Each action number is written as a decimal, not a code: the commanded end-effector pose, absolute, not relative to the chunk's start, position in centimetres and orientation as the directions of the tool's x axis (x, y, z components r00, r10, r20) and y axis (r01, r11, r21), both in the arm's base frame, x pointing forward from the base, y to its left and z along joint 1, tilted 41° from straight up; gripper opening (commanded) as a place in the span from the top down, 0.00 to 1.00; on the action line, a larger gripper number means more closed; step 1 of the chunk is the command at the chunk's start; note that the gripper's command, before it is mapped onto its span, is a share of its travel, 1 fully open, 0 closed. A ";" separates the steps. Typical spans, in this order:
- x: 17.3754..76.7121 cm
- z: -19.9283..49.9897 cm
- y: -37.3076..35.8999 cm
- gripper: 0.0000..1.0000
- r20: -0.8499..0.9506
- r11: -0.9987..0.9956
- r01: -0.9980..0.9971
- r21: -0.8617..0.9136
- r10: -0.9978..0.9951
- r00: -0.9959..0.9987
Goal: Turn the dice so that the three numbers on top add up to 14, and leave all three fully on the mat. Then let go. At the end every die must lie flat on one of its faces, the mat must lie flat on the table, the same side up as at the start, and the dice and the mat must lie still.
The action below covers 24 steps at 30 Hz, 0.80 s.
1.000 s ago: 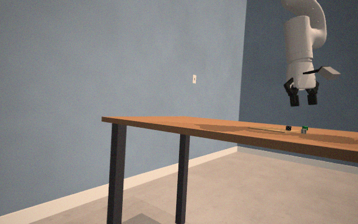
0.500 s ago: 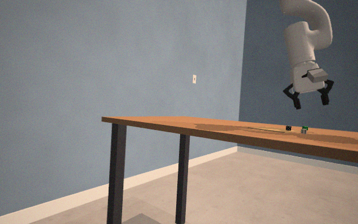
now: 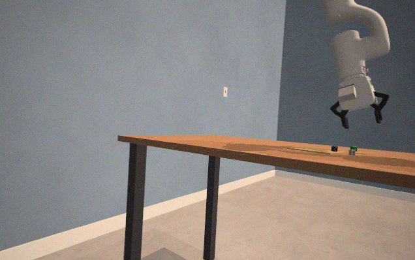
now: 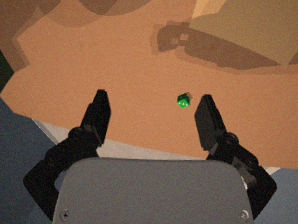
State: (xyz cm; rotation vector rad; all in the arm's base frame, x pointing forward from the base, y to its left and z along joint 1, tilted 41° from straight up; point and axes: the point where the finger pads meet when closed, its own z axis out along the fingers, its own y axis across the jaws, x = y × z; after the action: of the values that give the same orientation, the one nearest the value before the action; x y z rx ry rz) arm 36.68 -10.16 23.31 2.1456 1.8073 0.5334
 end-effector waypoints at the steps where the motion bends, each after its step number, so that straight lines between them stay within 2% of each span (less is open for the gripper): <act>1: 36.9 23.4 -11.0 0.00 0.194 -0.315 0.818 0.481 0.948 0.251; 8: 37.6 23.7 -12.9 0.00 0.340 -0.561 0.690 0.457 0.828 0.447; 11: 37.6 23.7 -13.1 0.00 0.347 -0.573 0.681 0.455 0.819 0.457; 13: 38.0 24.0 -14.3 0.00 0.416 -0.679 0.592 0.433 0.734 0.537; 20: 38.4 24.5 -16.6 0.00 0.513 -0.814 0.431 0.389 0.580 0.633; 24: 38.5 24.6 -16.9 0.00 0.524 -0.828 0.410 0.383 0.560 0.641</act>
State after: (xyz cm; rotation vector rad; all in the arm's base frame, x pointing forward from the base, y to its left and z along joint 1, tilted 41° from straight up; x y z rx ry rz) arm 38.37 -16.71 24.52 2.6435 0.8280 0.9350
